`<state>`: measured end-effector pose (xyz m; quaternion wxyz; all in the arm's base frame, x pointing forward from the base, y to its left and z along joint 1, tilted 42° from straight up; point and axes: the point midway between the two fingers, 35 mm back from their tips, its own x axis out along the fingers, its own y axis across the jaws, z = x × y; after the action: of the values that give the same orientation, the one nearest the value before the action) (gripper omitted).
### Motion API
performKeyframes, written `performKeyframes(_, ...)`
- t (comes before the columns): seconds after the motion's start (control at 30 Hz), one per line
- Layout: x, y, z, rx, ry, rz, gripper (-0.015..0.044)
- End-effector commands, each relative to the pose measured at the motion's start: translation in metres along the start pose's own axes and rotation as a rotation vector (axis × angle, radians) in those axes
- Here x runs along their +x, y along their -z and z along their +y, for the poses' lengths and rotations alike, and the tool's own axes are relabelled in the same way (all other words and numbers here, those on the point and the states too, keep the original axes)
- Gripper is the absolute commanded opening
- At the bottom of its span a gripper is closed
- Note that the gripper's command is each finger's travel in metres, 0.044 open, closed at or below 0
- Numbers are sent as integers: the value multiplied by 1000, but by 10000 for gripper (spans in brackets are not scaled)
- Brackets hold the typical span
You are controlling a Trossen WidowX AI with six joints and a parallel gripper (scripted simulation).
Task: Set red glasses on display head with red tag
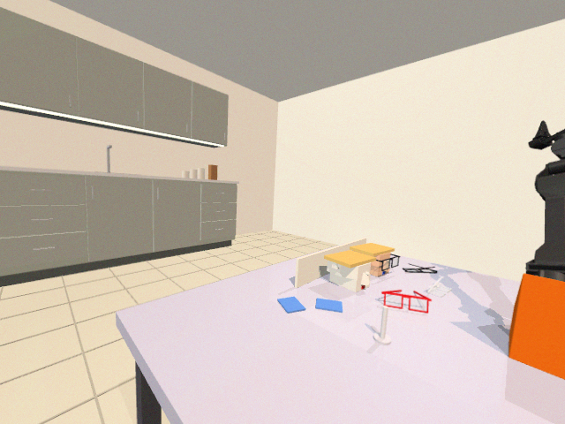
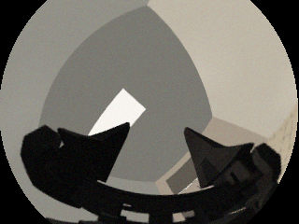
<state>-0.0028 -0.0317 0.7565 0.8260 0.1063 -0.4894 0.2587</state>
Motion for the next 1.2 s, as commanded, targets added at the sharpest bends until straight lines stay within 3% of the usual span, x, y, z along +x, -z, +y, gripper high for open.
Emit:
performKeyframes(0.0,0,0,0,0,0,0,426)
performKeyframes(0.23,0,0,0,0,0,0,440)
performKeyframes(0.53,-16,-34,-15,-27,-18,-150,204)
performKeyframes(1.17,-99,-112,-121,-104,156,-630,200)
